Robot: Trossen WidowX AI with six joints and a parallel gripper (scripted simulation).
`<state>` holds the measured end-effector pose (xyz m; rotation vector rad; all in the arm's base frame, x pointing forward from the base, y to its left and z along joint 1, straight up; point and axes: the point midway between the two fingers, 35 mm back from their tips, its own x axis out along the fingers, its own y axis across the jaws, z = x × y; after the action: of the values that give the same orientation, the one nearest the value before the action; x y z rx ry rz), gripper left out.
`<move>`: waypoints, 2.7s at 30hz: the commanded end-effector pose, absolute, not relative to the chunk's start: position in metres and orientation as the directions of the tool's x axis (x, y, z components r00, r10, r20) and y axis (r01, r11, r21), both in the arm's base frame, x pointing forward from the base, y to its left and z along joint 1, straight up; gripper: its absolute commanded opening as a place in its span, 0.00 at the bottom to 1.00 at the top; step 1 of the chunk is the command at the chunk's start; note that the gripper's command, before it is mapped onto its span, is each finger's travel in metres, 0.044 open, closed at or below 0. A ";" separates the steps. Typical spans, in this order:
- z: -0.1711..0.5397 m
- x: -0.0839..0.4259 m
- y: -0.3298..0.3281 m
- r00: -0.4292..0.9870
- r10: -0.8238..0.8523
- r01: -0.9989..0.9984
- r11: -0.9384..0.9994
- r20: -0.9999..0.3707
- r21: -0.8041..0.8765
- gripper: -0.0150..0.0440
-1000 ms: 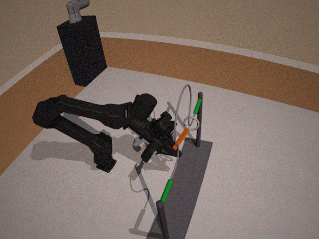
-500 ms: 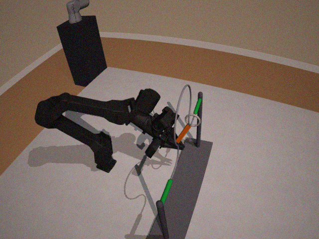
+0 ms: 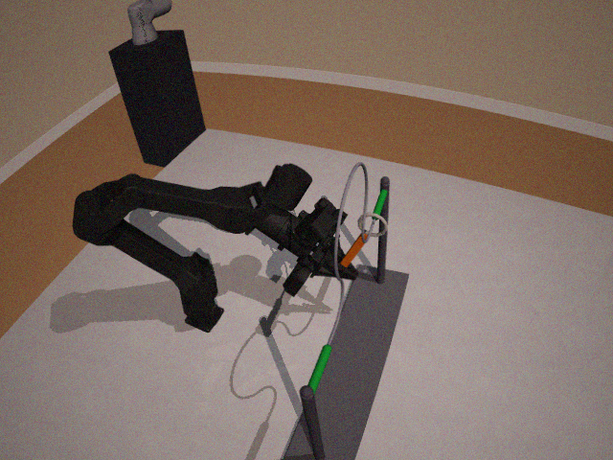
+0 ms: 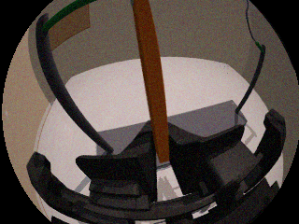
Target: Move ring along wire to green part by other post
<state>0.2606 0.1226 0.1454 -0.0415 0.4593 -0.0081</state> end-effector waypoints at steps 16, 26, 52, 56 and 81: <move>0.148 0.260 0.142 0.899 -0.022 0.007 0.999 -0.438 -0.037 0.00; 0.148 0.259 0.152 0.900 -0.023 0.008 0.999 -0.436 -0.036 0.00; 0.135 0.258 0.158 0.900 -0.023 0.008 0.999 -0.435 -0.036 0.00; 0.135 0.258 0.158 0.900 -0.023 0.008 0.999 -0.435 -0.036 0.00; 0.145 0.234 0.161 0.895 -0.023 0.008 0.999 -0.445 -0.035 0.53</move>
<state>0.2419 0.1598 0.1350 -0.0496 0.4734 -0.0144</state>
